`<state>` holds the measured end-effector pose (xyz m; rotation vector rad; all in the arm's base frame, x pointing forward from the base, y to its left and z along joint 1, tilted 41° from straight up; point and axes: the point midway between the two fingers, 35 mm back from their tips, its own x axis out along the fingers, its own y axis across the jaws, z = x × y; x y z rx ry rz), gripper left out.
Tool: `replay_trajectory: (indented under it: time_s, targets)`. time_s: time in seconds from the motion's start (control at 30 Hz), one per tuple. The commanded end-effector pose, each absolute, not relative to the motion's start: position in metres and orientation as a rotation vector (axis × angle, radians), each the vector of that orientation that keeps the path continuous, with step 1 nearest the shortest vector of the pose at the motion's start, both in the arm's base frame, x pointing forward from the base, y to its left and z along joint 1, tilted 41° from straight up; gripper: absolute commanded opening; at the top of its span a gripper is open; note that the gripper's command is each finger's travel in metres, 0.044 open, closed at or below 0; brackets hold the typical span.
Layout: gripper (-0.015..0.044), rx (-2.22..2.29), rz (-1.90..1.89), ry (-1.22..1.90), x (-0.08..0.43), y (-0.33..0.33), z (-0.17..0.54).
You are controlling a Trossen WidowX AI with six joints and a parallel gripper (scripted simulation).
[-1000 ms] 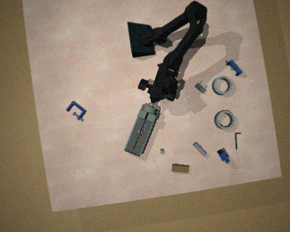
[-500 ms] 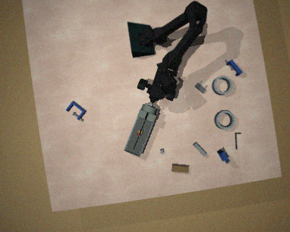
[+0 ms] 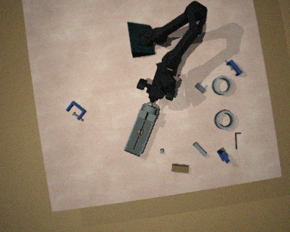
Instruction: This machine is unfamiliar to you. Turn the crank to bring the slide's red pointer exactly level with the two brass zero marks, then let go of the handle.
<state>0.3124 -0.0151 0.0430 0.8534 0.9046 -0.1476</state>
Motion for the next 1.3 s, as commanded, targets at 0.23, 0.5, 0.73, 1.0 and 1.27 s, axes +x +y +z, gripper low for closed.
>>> replay_trajectory:
  time_s: [0.23,0.5,0.73,1.0,1.27]
  targets:
    - [0.0000,0.852,-0.177,0.913,0.3076,-0.0204,0.0356]
    - [0.0000,0.852,-0.177,0.913,0.3072,-0.0207,0.0344]
    - [0.0000,0.852,-0.177,0.913,0.3068,-0.0209,0.0335]
    - [0.0000,0.852,-0.177,0.913,0.3064,-0.0211,0.0324]
    - [0.0000,0.852,-0.177,0.913,0.3061,-0.0212,0.0313]
